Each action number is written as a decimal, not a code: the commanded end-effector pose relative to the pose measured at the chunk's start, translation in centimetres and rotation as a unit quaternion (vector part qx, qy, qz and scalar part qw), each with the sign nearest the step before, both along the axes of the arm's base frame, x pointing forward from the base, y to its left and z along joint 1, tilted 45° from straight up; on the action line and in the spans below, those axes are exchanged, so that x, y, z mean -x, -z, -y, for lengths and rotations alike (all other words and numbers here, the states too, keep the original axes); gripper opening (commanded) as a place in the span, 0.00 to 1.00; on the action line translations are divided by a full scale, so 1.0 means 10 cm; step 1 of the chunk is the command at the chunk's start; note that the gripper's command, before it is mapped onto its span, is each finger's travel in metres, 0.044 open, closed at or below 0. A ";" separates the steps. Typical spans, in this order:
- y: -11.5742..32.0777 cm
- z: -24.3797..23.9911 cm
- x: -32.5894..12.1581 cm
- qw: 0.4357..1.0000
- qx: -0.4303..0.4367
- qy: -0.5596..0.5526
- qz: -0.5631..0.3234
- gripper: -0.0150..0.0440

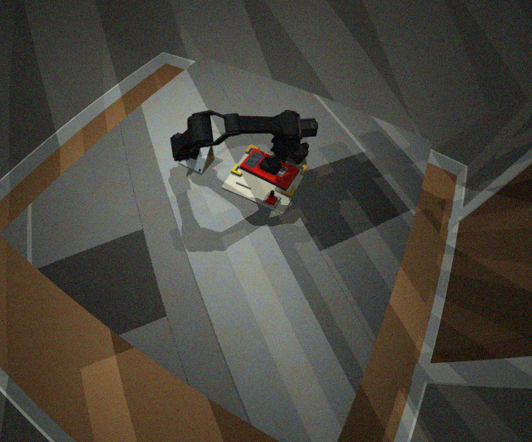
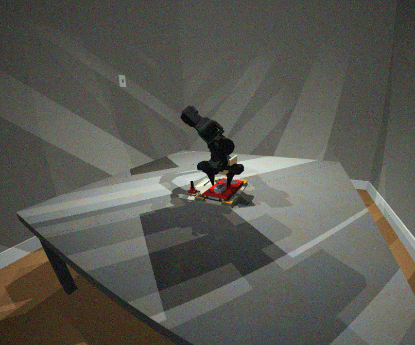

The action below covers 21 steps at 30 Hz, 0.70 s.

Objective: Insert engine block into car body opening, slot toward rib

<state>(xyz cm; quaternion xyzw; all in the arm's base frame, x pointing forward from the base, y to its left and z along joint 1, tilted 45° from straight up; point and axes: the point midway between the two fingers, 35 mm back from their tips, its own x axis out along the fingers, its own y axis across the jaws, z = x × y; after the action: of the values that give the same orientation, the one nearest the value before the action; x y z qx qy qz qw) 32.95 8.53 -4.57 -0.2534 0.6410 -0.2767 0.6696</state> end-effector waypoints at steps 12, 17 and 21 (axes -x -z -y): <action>0.00 0.00 0.00 1.000 0.000 0.000 0.000 1.00; -0.11 -0.09 -0.01 1.000 0.002 -0.003 -0.002 1.00; -0.11 -0.09 -0.01 1.000 0.002 -0.003 -0.002 0.96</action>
<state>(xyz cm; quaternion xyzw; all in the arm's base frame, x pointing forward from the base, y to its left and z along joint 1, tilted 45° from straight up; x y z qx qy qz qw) 32.98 9.28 -3.66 -0.2610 0.6406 -0.2744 0.6680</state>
